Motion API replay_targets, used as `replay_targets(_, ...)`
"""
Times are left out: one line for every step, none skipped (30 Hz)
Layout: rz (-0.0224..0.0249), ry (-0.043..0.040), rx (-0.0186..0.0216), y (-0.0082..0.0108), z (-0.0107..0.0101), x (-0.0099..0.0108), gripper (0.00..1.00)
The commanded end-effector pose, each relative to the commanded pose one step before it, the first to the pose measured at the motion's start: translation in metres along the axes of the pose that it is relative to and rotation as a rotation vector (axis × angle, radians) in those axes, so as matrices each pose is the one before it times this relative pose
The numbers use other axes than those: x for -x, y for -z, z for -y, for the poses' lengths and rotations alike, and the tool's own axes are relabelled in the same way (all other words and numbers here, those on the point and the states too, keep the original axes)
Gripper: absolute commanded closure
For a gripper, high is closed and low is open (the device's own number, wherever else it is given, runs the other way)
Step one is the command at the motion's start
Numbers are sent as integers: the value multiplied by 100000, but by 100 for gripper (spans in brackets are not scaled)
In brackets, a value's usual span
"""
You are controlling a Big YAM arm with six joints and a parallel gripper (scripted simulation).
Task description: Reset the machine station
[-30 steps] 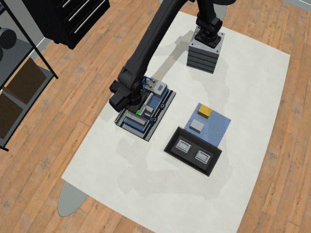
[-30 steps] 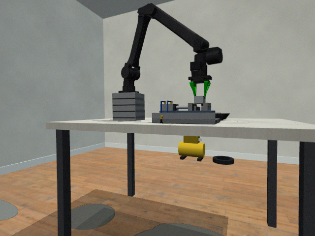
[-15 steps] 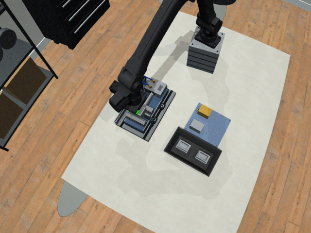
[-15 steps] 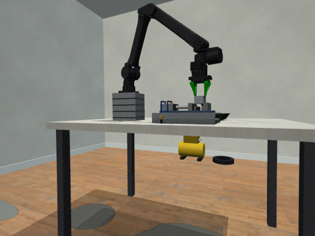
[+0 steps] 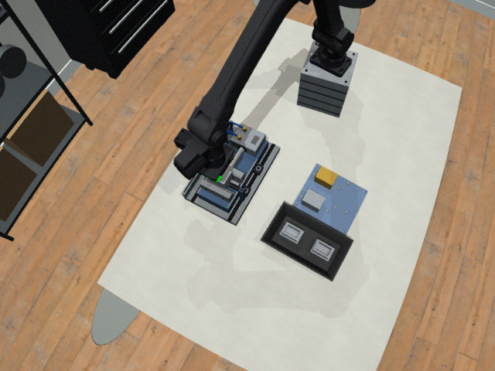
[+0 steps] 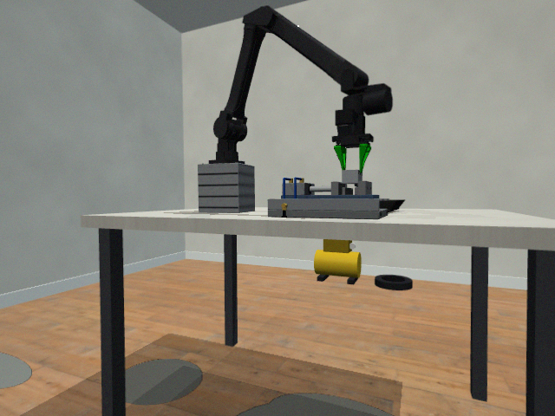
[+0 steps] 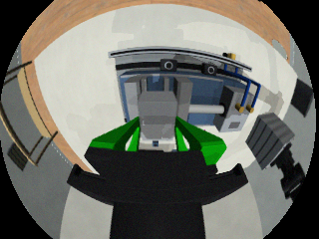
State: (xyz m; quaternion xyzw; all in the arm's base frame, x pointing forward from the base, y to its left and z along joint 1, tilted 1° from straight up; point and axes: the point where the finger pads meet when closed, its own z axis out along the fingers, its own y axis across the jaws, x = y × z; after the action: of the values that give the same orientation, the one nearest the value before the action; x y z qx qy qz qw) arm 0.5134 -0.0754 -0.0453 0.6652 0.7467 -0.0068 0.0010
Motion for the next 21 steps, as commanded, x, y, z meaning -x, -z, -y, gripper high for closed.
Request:
replay_targets(847,-265,1467,377,-427,51,100)
replay_targets(12,-1,46,28,-6,2,100)
replay_targets(10,-1,39,23,-5,2,100)
replay_targets(8,-1,33,20,-4,2,100)
replay_targets(7,0,28,17,-4,1,100)
replay_targets(6,0,24,14,-3,1,100)
replay_targets(5,0,20,12,-3,1,100)
replay_targets(4,0,17,10,-2,1,100)
replay_targets(4,0,15,9,-2,1,100)
replay_targets(3,0,12,7,-2,1,100)
replay_targets(0,0,0,0,0,0,100)
replay_targets(0,0,0,0,0,0,100)
replay_targets(3,0,11,6,-1,0,100)
replay_targets(2,0,9,5,-1,0,100)
replay_targets(2,0,8,5,-1,0,100)
replay_targets(2,0,7,4,-1,0,100)
replay_targets(1,0,6,3,-1,0,100)
replay_targets(1,0,5,3,-1,0,100)
replay_targets(1,0,3,1,0,0,100)
replay_targets(-1,0,-3,-9,1,0,100)
replay_targets(-4,0,-15,-28,4,-1,100)
